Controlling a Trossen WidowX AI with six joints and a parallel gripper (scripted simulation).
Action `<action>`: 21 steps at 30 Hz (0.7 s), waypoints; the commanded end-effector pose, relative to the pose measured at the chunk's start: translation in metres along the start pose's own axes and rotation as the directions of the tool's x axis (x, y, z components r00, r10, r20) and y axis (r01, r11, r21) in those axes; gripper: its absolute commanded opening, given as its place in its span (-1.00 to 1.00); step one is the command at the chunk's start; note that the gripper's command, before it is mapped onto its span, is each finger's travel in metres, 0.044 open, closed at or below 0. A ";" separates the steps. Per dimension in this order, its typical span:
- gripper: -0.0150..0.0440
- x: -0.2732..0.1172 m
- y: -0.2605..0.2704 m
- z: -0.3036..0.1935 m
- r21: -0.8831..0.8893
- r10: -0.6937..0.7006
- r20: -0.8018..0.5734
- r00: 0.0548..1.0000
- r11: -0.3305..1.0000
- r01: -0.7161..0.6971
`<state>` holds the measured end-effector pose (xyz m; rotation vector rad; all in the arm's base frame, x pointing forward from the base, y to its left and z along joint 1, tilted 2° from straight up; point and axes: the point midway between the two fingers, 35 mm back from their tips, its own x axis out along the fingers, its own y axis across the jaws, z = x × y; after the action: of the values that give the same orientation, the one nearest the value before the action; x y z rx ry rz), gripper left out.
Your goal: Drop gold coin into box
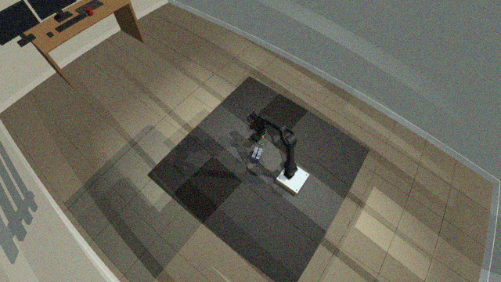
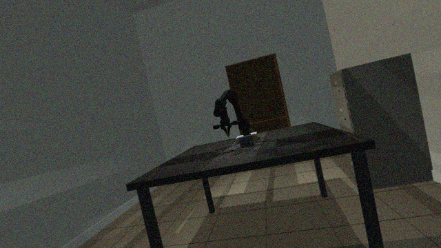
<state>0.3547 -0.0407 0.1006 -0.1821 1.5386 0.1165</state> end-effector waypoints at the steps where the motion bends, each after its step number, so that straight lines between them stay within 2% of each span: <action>1: -0.49 -0.001 0.000 0.001 0.113 -0.002 0.002 1.000 0.994 0.002; 11: -0.49 -0.001 0.002 0.003 0.438 -0.002 0.002 1.000 0.899 0.001; 21: -0.49 -0.001 0.003 0.005 0.712 -0.002 0.002 1.000 0.702 0.000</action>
<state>0.3580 -0.0368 0.1015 0.3794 1.4906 -0.4256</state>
